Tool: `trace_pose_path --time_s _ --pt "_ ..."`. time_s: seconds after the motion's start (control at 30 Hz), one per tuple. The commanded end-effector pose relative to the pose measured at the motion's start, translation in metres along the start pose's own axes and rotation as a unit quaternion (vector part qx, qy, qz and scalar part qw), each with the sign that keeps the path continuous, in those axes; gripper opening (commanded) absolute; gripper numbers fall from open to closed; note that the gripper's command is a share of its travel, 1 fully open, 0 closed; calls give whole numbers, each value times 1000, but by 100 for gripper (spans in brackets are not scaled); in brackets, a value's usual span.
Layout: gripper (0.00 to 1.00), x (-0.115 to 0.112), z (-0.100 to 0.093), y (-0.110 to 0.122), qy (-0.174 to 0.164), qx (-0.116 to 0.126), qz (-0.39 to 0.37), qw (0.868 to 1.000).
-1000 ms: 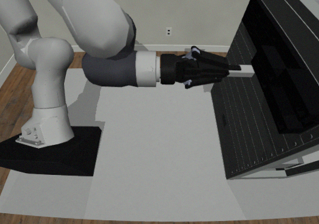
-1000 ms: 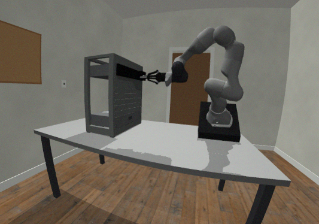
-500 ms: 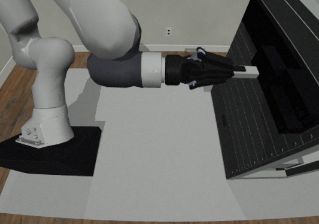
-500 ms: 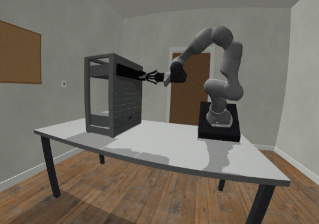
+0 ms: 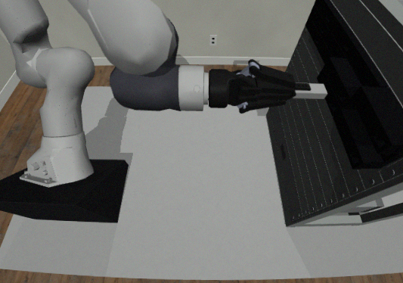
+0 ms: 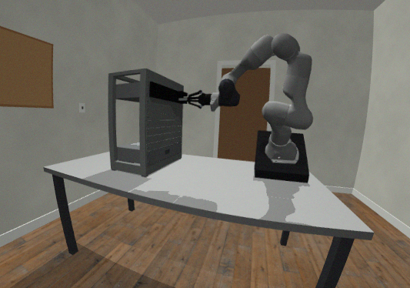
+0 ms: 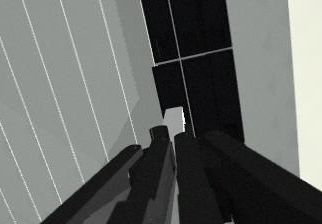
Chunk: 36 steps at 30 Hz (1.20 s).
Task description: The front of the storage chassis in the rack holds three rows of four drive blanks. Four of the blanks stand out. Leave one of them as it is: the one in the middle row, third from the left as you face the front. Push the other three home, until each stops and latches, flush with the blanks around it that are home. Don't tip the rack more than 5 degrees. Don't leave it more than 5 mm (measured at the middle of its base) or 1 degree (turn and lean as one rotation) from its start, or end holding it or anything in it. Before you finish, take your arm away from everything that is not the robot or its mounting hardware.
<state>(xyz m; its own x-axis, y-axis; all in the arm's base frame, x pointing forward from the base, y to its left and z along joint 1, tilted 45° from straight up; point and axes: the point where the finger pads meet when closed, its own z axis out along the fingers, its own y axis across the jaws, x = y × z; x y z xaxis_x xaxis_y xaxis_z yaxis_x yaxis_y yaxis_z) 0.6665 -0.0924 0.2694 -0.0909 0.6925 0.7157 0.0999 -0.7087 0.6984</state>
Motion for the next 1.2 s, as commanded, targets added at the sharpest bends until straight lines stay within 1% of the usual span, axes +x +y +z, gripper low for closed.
trace_pose_path --time_s 0.0,0.3,0.57,0.93,1.17 --pt "0 0 1 1 0 -1 -2 1000" --pt "0 0 1 1 0 -1 -2 1000" --pt "0 0 11 1 0 -1 -2 1000" --pt "0 0 11 1 0 -1 -2 1000" --pt "0 0 20 0 0 -1 -2 1000"
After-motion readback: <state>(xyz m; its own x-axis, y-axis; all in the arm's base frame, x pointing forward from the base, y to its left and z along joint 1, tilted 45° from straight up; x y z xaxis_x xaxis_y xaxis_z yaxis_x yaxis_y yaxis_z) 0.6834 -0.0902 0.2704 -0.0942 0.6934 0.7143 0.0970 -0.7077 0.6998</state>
